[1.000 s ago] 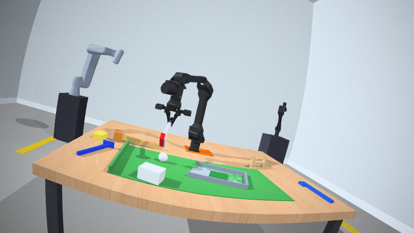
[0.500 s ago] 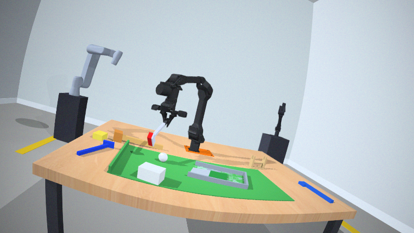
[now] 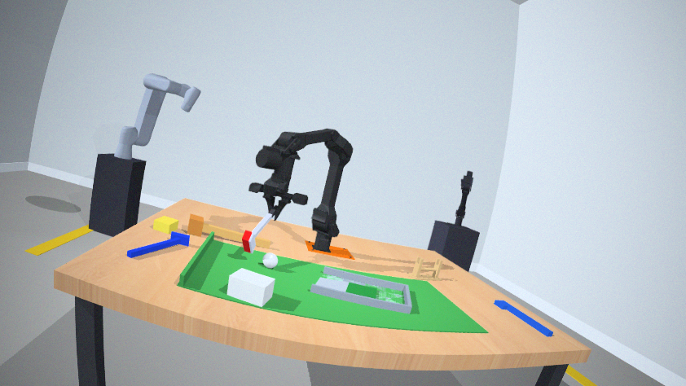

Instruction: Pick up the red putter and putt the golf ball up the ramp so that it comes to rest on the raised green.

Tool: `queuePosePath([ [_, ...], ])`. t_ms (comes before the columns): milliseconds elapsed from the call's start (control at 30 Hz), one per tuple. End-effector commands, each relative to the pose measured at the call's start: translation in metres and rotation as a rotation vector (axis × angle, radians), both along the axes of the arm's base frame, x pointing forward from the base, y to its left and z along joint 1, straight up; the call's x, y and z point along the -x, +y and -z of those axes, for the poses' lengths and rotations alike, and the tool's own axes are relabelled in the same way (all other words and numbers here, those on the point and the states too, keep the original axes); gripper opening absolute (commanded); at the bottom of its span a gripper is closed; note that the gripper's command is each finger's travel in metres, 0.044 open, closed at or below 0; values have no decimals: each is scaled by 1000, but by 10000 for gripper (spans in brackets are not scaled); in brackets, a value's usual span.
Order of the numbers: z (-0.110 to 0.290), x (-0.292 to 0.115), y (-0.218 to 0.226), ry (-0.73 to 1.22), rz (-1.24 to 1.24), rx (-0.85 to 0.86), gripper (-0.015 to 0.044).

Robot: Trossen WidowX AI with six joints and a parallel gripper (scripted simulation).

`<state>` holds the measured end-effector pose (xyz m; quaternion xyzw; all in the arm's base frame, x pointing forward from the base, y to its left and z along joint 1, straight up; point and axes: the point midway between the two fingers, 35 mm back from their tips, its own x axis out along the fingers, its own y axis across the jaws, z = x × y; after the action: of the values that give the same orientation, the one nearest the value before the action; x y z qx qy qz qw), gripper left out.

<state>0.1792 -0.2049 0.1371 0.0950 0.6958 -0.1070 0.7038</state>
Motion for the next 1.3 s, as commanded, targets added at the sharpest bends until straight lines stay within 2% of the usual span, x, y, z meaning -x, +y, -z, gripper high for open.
queuePosePath([
  [0,6,0,0,-2,6,1,0],
  [400,24,0,0,-2,6,1,0],
  [733,21,0,-1,1,0,-1,0],
  [1033,24,8,-29,-1,6,3,0],
  [1267,24,3,-17,2,11,-3,0],
])
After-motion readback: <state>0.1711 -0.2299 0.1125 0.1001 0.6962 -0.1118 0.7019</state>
